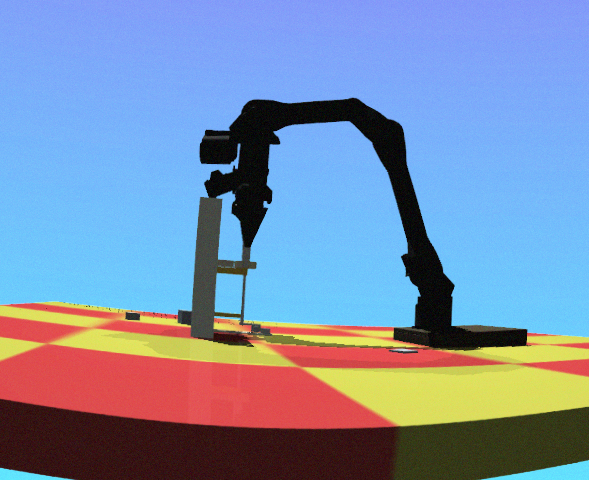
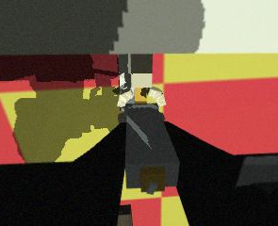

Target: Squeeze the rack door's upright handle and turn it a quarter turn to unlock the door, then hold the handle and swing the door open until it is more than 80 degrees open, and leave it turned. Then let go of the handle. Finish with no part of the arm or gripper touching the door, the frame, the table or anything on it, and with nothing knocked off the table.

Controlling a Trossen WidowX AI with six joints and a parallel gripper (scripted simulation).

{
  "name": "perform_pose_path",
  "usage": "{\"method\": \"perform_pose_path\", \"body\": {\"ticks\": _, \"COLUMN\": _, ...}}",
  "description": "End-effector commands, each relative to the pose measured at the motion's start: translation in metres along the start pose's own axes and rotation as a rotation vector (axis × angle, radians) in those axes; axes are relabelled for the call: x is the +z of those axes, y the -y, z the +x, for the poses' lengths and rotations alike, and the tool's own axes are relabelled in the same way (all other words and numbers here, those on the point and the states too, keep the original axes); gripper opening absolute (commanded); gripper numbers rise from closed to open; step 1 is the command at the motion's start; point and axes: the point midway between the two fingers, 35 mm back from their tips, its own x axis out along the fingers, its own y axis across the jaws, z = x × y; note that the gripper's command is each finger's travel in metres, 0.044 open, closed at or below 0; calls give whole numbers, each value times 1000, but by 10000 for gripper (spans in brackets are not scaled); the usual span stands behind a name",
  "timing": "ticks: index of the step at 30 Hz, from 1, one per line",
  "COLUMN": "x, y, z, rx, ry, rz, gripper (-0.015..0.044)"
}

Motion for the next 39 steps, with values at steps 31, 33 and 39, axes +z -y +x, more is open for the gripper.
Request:
{"method": "perform_pose_path", "body": {"ticks": 31, "x": 0, "y": 0, "z": 1, "rx": 0, "ry": 1, "rz": 767, "gripper": 10}}
{"method": "perform_pose_path", "body": {"ticks": 33, "x": 0, "y": 0, "z": 1, "rx": 0, "ry": 1, "rz": 865, "gripper": 10}}
{"method": "perform_pose_path", "body": {"ticks": 39, "x": 0, "y": 0, "z": 1, "rx": 0, "ry": 1, "rz": 1161, "gripper": 10}}
